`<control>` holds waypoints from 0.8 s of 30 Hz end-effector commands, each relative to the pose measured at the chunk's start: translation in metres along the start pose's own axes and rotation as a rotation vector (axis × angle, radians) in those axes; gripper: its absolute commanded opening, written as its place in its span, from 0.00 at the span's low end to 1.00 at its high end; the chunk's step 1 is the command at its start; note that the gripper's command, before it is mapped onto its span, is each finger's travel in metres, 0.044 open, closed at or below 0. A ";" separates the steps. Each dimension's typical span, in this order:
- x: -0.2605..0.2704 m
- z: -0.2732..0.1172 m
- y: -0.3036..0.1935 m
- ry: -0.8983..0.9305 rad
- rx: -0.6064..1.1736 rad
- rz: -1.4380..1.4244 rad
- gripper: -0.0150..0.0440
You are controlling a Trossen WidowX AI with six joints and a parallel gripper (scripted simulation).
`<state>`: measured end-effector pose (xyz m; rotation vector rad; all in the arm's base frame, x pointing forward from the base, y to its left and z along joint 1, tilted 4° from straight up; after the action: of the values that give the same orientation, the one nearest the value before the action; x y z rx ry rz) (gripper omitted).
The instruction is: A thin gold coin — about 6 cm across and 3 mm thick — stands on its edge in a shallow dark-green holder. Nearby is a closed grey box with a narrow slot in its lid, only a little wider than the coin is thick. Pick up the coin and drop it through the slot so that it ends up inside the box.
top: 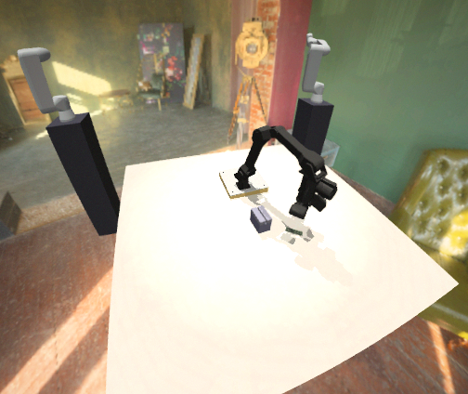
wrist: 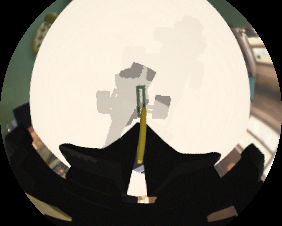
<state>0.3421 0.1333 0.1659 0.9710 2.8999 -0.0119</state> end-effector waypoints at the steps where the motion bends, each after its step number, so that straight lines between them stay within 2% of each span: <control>1: 0.000 -0.001 -0.002 0.001 0.000 0.119 0.25; 16: 0.000 -0.002 -0.007 0.001 0.001 0.629 0.25; 24: -0.001 -0.002 -0.009 0.000 0.001 0.651 0.25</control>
<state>0.3374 0.1272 0.1677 1.8307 2.4526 0.0265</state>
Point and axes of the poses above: the point midway between the two fingers, 35 mm back from their tips, its own z axis out along the fingers, its own x axis across the jaws, y = z × x, the point moved 4 cm from there along -z, back along the fingers, and after that the axes turned 11 degrees about -z, right-handed, at the moved point
